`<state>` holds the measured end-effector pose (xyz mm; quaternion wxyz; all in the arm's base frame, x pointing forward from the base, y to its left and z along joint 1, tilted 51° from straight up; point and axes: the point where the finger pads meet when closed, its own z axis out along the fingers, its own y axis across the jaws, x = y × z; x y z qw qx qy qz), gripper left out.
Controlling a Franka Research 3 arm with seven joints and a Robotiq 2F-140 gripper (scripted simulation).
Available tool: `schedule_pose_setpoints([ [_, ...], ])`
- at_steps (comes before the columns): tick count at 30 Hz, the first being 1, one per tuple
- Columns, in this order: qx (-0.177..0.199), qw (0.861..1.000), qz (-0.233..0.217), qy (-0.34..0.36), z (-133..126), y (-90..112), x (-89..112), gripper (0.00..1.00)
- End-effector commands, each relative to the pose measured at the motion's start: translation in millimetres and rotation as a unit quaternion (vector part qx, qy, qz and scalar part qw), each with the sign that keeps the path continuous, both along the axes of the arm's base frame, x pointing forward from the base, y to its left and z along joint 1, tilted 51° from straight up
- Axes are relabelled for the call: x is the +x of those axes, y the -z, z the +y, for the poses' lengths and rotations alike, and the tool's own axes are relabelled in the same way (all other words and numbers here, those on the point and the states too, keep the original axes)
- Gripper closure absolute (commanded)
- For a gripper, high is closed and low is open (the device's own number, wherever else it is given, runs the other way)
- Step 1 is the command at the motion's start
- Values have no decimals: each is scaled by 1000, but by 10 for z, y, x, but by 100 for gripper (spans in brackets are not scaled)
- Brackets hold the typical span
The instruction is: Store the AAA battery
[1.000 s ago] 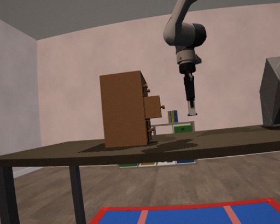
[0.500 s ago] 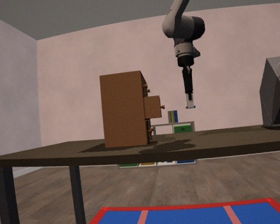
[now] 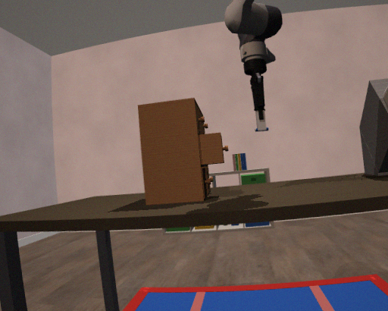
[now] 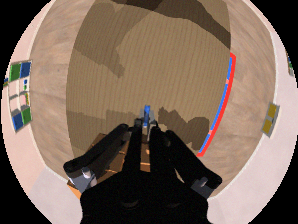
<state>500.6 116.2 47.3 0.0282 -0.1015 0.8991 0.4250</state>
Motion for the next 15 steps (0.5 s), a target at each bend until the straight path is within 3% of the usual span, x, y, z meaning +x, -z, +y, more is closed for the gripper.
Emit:
schedule_pose_setpoints([
  [1, 5, 1000, 13, -1, -77, -118, -38, 97],
  [15, 5, 1000, 13, -1, -180, -202, -30, 97],
])
